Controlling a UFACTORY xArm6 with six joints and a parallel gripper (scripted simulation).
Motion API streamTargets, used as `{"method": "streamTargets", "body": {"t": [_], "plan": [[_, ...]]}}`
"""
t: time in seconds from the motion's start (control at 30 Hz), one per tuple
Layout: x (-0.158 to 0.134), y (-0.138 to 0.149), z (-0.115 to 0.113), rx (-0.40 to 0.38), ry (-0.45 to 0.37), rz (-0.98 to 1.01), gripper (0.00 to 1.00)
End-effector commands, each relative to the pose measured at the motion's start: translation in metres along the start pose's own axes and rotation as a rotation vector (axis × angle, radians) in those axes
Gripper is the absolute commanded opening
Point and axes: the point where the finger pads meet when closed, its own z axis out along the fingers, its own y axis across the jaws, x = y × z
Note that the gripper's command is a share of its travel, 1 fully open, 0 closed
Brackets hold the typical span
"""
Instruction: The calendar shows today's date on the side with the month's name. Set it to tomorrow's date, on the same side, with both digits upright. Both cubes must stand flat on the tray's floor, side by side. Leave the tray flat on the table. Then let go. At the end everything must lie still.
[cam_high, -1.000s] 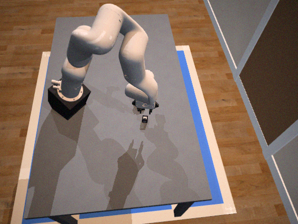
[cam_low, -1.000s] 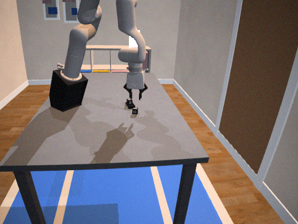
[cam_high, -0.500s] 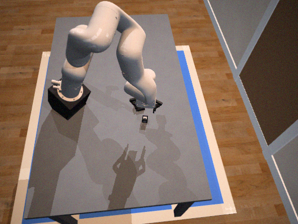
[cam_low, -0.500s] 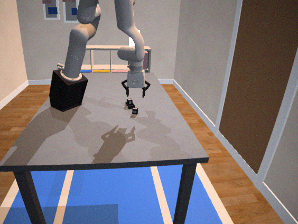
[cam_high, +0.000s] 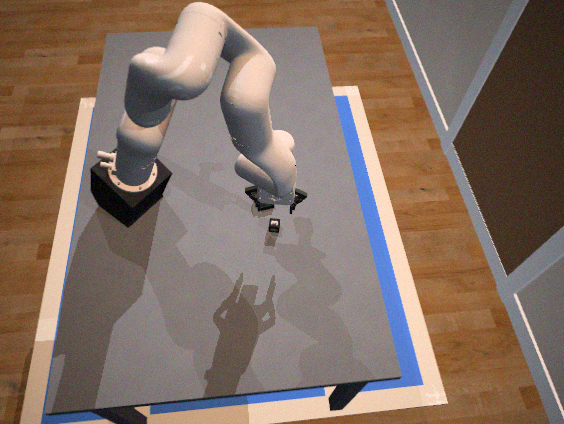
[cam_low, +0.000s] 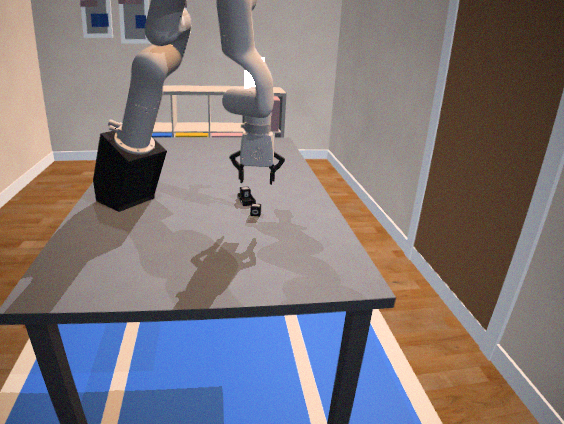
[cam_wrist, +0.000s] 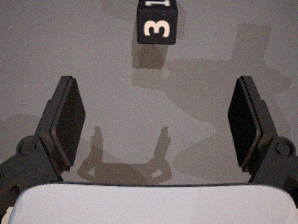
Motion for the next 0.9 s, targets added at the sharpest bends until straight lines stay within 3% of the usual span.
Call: {"method": "streamTargets", "body": {"t": [0.0,0.87], "plan": [[0.0000,0.0010,0.0000,-0.001,0.001,-0.071,1.00],[0.0002,-0.0001,0.0062,-0.002,0.000,-0.845,1.00]]}}
